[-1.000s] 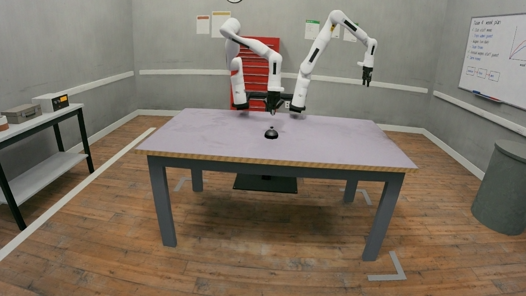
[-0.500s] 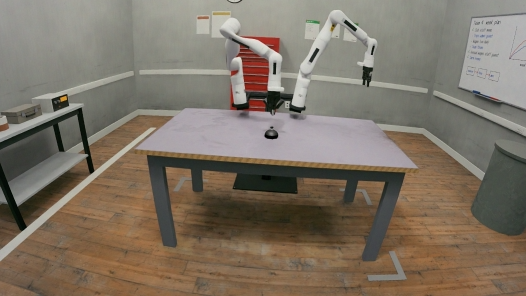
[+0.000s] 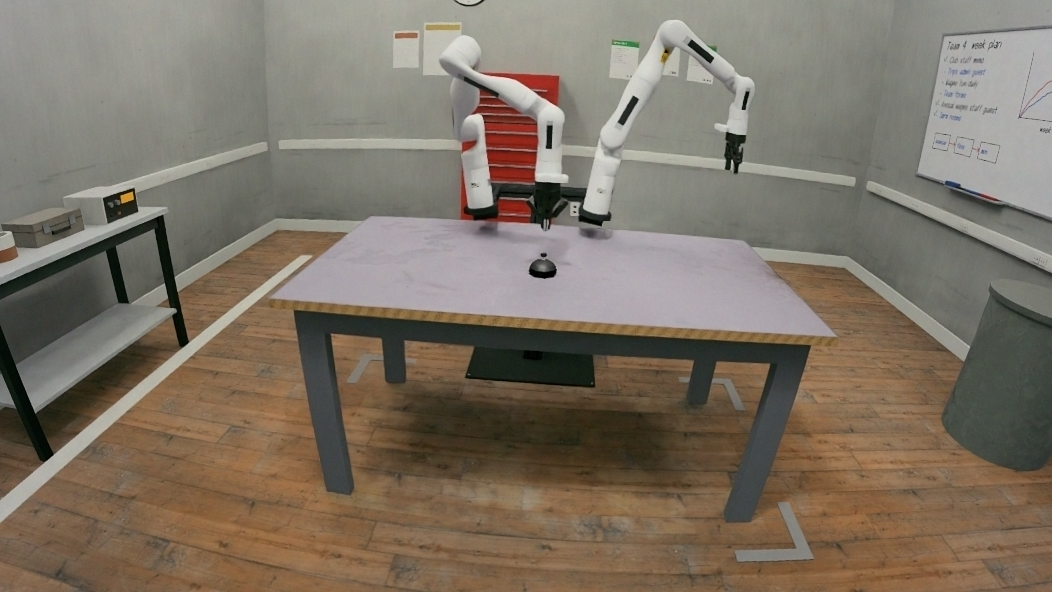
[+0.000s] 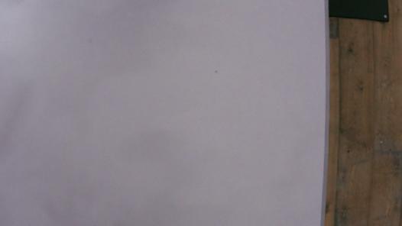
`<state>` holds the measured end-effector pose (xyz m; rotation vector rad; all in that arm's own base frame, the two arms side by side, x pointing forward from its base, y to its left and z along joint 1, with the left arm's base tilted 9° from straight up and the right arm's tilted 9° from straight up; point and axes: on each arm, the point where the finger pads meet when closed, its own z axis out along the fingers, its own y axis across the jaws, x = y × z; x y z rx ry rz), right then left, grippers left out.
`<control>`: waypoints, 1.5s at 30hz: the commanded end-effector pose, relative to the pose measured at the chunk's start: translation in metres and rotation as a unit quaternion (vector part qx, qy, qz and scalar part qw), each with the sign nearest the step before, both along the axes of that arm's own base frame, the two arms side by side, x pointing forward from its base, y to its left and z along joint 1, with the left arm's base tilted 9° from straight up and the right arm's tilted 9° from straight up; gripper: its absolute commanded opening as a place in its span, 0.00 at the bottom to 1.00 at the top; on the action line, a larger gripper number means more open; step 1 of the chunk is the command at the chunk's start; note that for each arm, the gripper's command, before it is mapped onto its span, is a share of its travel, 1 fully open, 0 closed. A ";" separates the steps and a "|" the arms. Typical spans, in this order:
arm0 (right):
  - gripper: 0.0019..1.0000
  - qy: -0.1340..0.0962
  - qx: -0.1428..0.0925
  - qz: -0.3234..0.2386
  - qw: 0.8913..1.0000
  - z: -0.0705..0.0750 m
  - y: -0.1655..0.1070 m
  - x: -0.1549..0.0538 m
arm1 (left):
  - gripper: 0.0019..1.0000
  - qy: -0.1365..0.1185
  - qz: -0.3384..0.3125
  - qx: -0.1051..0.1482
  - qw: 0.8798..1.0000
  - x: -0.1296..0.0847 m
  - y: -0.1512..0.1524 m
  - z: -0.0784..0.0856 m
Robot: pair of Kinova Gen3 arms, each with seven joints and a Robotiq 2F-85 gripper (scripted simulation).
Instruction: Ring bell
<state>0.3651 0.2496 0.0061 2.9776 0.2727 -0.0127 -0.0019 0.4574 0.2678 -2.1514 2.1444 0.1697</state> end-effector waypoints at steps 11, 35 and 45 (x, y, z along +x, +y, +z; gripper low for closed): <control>0.10 -0.001 0.000 0.000 1.000 0.000 0.000 0.000 | 1.00 0.000 0.000 0.001 1.000 0.000 0.000 0.001; 0.10 -0.001 0.000 0.000 1.000 -0.025 -0.003 0.001 | 1.00 0.000 0.000 0.001 1.000 0.000 0.000 0.001; 0.10 -0.001 0.000 0.000 1.000 -0.040 -0.006 0.001 | 1.00 0.000 0.000 0.001 1.000 0.000 0.000 0.001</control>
